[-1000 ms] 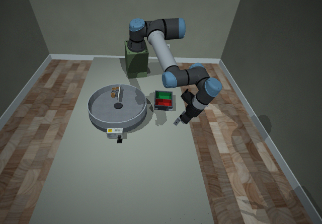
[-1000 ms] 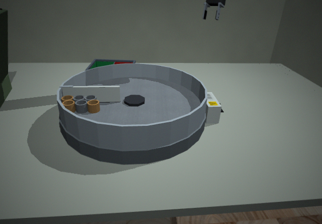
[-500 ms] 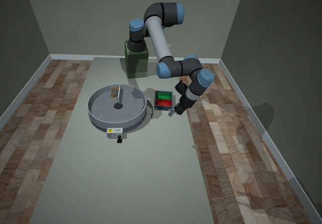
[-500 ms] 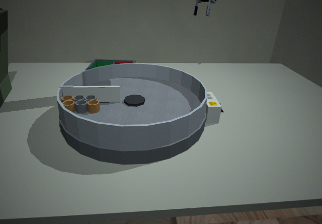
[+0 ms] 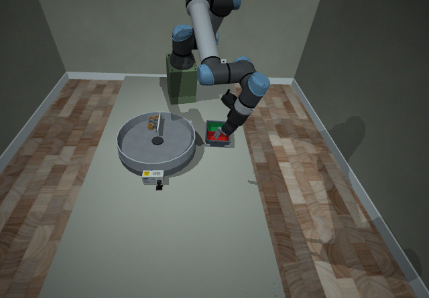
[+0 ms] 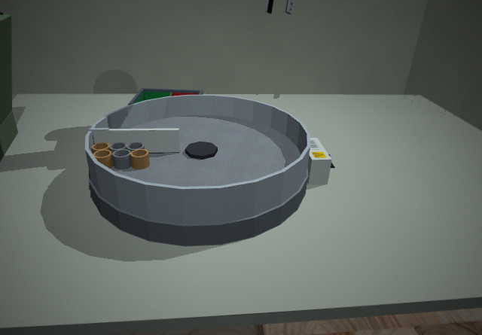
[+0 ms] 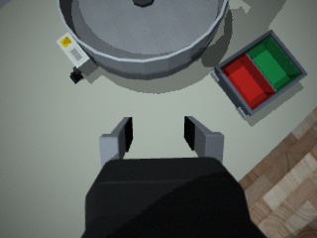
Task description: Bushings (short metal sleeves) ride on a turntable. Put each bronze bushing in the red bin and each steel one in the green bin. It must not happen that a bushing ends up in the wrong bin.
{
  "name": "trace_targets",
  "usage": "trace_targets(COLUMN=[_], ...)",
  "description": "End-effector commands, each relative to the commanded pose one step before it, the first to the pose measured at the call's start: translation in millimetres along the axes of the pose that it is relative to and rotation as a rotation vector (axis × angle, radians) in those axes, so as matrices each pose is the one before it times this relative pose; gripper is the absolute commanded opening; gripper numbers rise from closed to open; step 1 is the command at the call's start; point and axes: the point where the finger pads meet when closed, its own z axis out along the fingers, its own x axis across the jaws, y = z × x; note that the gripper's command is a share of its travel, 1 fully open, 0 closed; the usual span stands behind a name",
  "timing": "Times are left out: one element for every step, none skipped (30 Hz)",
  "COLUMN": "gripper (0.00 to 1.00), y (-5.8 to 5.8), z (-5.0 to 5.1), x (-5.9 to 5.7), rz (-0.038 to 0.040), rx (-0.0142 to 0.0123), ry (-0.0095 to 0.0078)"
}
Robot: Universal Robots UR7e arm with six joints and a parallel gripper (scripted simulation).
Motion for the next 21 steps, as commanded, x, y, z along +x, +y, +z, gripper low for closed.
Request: trace_targets(gripper=[1.0, 1.0, 1.0, 1.0, 1.0, 1.0, 1.0, 1.0, 1.0, 1.0, 1.0, 1.0, 1.0, 1.0, 1.0, 1.0, 1.0, 1.0, 1.0, 1.0, 1.0], y=[-19.27, 0.0, -10.55, -10.55, -10.55, 0.0, 0.0, -10.55, -10.55, 0.0, 0.0, 0.0, -10.55, -10.55, -10.55, -10.5, -0.05, -10.55, 0.0, 0.0, 0.0], z=[-2.98, 0.0, -0.65, -0.65, -0.65, 0.0, 0.0, -0.65, -0.65, 0.0, 0.0, 0.0, -0.65, -0.65, -0.65, -0.65, 0.0, -0.65, 0.0, 0.0, 0.0], x=[6.13, 0.0, 3.72, 3.72, 3.72, 0.0, 0.0, 3.72, 3.72, 0.0, 0.0, 0.0, 3.72, 3.72, 3.72, 3.71, 0.02, 3.72, 0.0, 0.0, 0.0], rz=[-0.00024, 0.0, 0.0, 0.0, 0.0, 0.0, 0.0, 0.0, 0.0, 0.0, 0.0, 0.0, 0.0, 0.0, 0.0, 0.0, 0.0, 0.0, 0.0, 0.0, 0.0], rx=[-0.01057, 0.0, 0.0, 0.0, 0.0, 0.0, 0.0, 0.0, 0.0, 0.0, 0.0, 0.0, 0.0, 0.0, 0.0, 0.0, 0.0, 0.0, 0.0, 0.0, 0.0], ry=[-0.00661, 0.0, 0.0, 0.0, 0.0, 0.0, 0.0, 0.0, 0.0, 0.0, 0.0, 0.0, 0.0, 0.0, 0.0, 0.0, 0.0, 0.0, 0.0, 0.0, 0.0])
